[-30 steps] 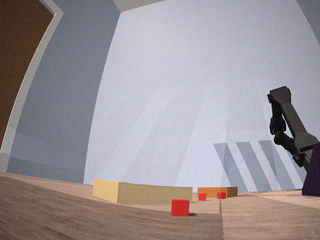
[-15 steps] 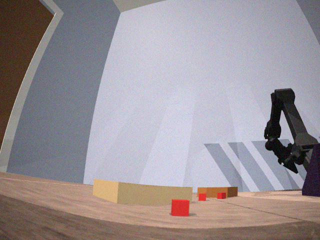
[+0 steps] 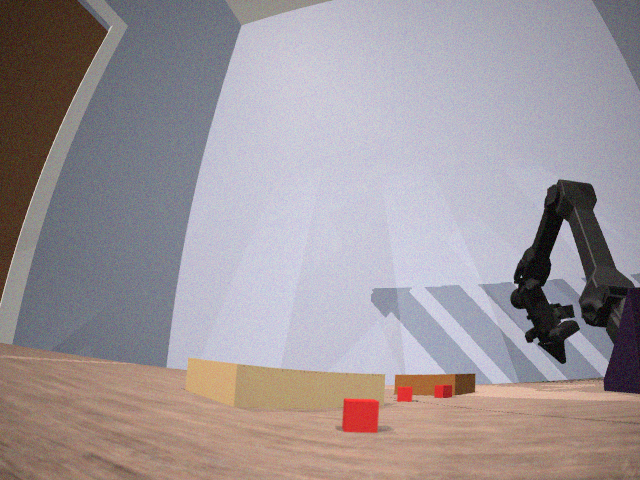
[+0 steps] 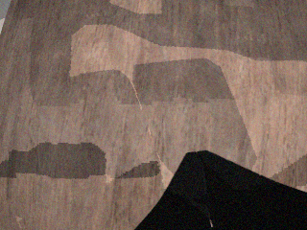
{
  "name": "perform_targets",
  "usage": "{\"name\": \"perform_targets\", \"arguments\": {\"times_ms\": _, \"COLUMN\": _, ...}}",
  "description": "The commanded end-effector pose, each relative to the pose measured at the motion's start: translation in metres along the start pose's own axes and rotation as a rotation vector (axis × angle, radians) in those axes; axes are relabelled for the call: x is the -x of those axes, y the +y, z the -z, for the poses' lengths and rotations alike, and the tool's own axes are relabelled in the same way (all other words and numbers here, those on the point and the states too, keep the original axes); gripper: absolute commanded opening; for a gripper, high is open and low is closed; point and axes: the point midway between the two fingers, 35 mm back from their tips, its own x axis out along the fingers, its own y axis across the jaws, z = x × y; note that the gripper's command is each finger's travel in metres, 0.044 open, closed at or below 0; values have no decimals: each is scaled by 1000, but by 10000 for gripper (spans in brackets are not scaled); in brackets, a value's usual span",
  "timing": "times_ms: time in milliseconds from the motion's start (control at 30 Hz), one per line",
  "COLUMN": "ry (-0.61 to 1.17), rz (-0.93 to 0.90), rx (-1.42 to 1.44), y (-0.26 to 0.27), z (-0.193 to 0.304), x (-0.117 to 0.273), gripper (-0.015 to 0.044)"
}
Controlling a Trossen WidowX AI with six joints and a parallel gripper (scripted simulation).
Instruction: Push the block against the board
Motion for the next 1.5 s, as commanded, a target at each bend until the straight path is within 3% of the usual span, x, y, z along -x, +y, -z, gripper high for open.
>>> {"name": "perform_targets", "arguments": {"times_ms": 0, "ry": 46, "rz": -16, "rx": 68, "y": 2, "z": 18, "x": 1, "gripper": 0}}
{"name": "perform_targets", "arguments": {"times_ms": 900, "ry": 326, "rz": -141, "rx": 599, "y": -3, "z": 144, "x": 31, "gripper": 0}}
{"name": "perform_targets", "arguments": {"times_ms": 1467, "ry": 481, "rz": -227, "rx": 966, "y": -34, "z": 219, "x": 70, "gripper": 0}}
